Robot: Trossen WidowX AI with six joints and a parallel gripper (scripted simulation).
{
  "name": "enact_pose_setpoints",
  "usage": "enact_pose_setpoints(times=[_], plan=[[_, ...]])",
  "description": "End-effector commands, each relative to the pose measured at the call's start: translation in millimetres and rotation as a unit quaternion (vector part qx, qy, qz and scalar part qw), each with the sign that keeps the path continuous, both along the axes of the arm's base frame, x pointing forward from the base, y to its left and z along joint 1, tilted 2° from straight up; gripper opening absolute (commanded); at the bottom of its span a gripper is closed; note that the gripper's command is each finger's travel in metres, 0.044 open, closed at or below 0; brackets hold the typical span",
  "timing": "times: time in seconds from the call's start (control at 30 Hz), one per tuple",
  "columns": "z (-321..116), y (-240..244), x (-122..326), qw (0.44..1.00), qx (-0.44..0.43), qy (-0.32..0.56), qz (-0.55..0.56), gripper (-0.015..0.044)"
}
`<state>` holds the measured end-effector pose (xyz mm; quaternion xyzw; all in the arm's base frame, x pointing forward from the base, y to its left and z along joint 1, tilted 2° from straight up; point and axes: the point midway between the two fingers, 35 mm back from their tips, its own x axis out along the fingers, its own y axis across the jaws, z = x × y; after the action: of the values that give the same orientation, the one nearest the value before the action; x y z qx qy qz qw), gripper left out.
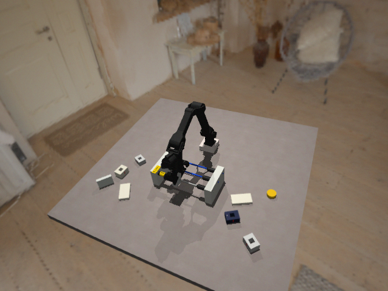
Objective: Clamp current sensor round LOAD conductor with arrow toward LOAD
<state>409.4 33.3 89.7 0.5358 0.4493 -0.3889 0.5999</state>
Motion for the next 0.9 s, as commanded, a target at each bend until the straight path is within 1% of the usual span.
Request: enact_pose_setpoints(times=[0.0,0.37,0.47,0.87], plan=[[1.1,0.1,0.6,1.000,0.000,-0.001,0.000,0.0157],[1.3,0.1,0.8,1.000,0.000,0.003,0.000,0.0440],[-0.3,0.0,-0.4,1.000,0.000,0.002,0.000,0.0361],[-0.3,0.0,-0.4,1.000,0.000,0.002,0.000,0.0278]])
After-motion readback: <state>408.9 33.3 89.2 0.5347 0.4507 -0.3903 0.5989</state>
